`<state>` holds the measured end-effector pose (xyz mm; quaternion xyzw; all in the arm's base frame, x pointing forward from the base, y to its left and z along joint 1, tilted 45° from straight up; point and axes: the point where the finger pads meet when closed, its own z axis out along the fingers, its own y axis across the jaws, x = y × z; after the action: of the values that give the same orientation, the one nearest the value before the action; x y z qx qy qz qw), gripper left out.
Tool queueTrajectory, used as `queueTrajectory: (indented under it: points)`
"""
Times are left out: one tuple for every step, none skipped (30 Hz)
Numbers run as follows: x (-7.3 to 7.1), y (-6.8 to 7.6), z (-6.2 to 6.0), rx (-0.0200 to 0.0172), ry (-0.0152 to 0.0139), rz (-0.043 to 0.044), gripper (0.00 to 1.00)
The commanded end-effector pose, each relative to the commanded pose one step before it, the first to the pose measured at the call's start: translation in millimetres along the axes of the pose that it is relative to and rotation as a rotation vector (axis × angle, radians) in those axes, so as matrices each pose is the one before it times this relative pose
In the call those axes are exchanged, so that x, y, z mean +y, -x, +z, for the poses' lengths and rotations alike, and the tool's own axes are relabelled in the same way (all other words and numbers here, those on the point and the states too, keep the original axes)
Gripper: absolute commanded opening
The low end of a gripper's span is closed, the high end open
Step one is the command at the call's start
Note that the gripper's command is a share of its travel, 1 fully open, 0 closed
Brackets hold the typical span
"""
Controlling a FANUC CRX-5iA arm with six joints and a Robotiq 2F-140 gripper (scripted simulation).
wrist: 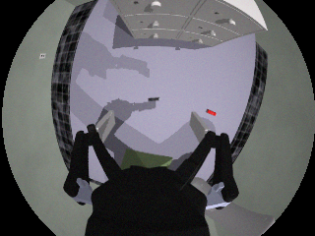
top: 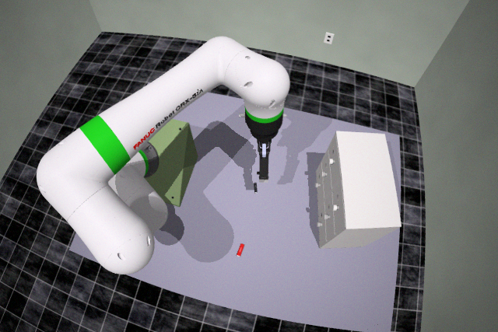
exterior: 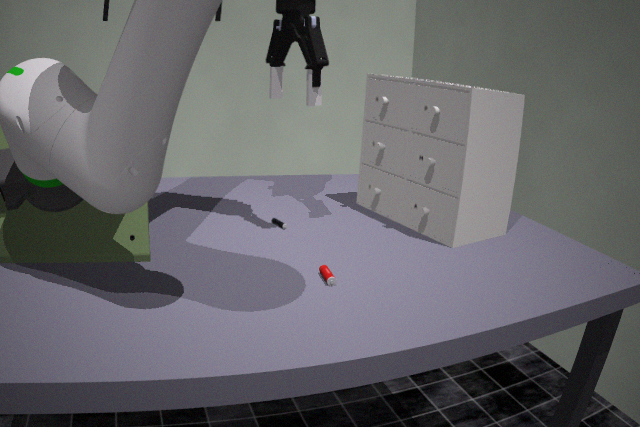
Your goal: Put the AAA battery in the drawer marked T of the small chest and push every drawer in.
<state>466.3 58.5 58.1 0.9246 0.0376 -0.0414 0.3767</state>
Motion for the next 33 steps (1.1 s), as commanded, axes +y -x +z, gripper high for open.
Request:
queueTrajectory:
  points:
    - [0.01, -8.90, 9.63, 0.08158, 0.00008, 0.00089, 1.00]
    - [0.00, 0.00, 0.00, 0.00000, 0.00000, 0.00000, 1.00]
    - [0.00, 0.00, 0.00, 0.00000, 0.00000, 0.00000, 1.00]
    - [0.11, -2.90, 3.75, 0.02851, 0.00028, 0.00031, 1.00]
    - [-0.06, -2.94, 4.08, 0.03093, -0.00016, -0.00017, 1.00]
    - [0.00, -3.05, 4.51, 0.03322, 0.00001, 0.00001, 1.00]
    - [0.10, -3.15, 4.93, 0.03542, 0.00024, 0.00023, 1.00]
    - [0.01, -3.08, 5.28, 0.03735, 0.00001, 0.00001, 1.00]
    - [-0.08, -2.96, 5.62, 0.03908, -0.00020, -0.00016, 1.00]
    - [-0.12, -2.81, 5.97, 0.04069, -0.00030, -0.00023, 1.00]
    - [0.20, -2.70, 5.97, 0.03952, 0.00047, 0.00034, 1.00]
    - [0.17, -2.30, 5.65, 0.03688, 0.00038, 0.00025, 1.00]
    - [-0.03, -1.82, 5.31, 0.03442, -0.00010, -0.00007, 1.00]
    - [-0.24, -1.37, 4.96, 0.03200, -0.00056, -0.00031, 1.00]
    - [0.42, -1.58, 4.69, 0.02928, 0.00094, 0.00049, 1.00]
    - [-0.33, -0.82, 4.32, 0.02750, -0.00075, -0.00038, 1.00]
    - [0.37, -1.15, 4.12, 0.02534, 0.00083, 0.00037, 1.00]
    - [-0.33, -0.46, 3.75, 0.02373, -0.00073, -0.00032, 1.00]
    - [0.00, 0.00, 0.00, 0.00000, 0.00000, 0.00000, 1.00]
    - [0.00, 0.00, 0.00, 0.00000, 0.00000, 0.00000, 1.00]
    - [0.40, -0.90, 3.65, 0.02208, 0.00093, 0.00033, 1.00]
    - [-0.66, 0.06, 3.20, 0.02063, -0.00152, -0.00051, 1.00]
    - [0.66, -0.91, 3.31, 0.01942, 0.00156, 0.00042, 1.00]
    - [-0.16, -0.17, 2.91, 0.01813, -0.00037, -0.00009, 1.00]
    - [-0.23, -0.03, 2.71, 0.01695, -0.00052, -0.00016, 1.00]
    - [0.40, -0.49, 2.75, 0.01608, 0.00101, 0.00015, 1.00]
    - [-0.17, 0.02, 2.38, 0.01489, -0.00042, -0.00006, 1.00]
    - [-0.42, 0.27, 2.12, 0.01376, -0.00104, -0.00015, 1.00]
    - [0.44, -0.39, 2.32, 0.01316, 0.00122, 0.00004, 1.00]
    - [0.08, -0.08, 2.01, 0.01205, 0.00024, 0.00000, 1.00]
    - [-0.20, 0.17, 1.71, 0.01094, -0.00054, -0.00001, 1.00]
    - [-0.41, 0.35, 1.44, 0.00982, -0.00113, 0.00000, 1.00]
    - [0.31, -0.18, 1.66, 0.00922, 0.00093, -0.00010, 1.00]
